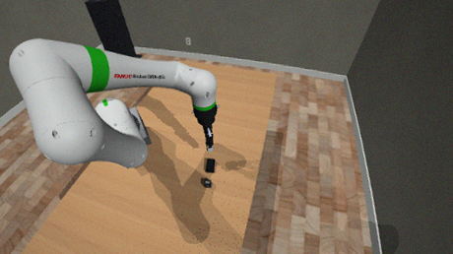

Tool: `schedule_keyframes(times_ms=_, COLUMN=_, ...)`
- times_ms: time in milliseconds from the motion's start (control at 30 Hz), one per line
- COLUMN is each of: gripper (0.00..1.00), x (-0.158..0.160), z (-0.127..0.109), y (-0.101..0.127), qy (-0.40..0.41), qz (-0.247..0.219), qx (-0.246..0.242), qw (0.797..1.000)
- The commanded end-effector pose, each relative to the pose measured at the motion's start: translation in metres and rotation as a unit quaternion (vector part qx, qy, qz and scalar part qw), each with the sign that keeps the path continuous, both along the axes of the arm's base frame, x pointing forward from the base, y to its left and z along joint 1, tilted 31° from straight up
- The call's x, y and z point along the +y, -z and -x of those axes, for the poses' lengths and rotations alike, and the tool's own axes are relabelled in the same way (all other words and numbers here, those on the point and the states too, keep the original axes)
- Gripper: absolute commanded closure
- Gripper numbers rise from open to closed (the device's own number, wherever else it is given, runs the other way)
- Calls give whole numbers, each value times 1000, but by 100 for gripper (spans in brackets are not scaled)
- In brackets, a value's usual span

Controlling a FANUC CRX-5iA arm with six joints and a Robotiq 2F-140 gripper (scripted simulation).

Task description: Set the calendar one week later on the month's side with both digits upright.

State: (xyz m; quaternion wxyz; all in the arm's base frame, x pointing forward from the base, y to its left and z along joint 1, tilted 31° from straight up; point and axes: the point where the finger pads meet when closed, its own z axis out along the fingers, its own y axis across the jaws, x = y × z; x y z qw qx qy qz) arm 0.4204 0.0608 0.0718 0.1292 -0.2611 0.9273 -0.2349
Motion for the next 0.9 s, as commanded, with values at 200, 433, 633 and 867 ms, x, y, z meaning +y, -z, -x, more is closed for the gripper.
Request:
schedule_keyframes(times_ms=200, gripper=84, x=17, z=1, y=10, qy=-148, qz=59, qx=68, qw=985)
schedule_keyframes(times_ms=433, gripper=84, x=29, z=2, y=17, qy=-243, qz=99, qx=108, qw=959)
schedule_keyframes(times_ms=633, gripper=84, x=36, z=3, y=22, qy=-307, qz=126, qx=135, qw=934)
schedule_keyframes(times_ms=867, gripper=84, x=48, z=5, y=30, qy=-401, qz=165, qx=175, qw=884)
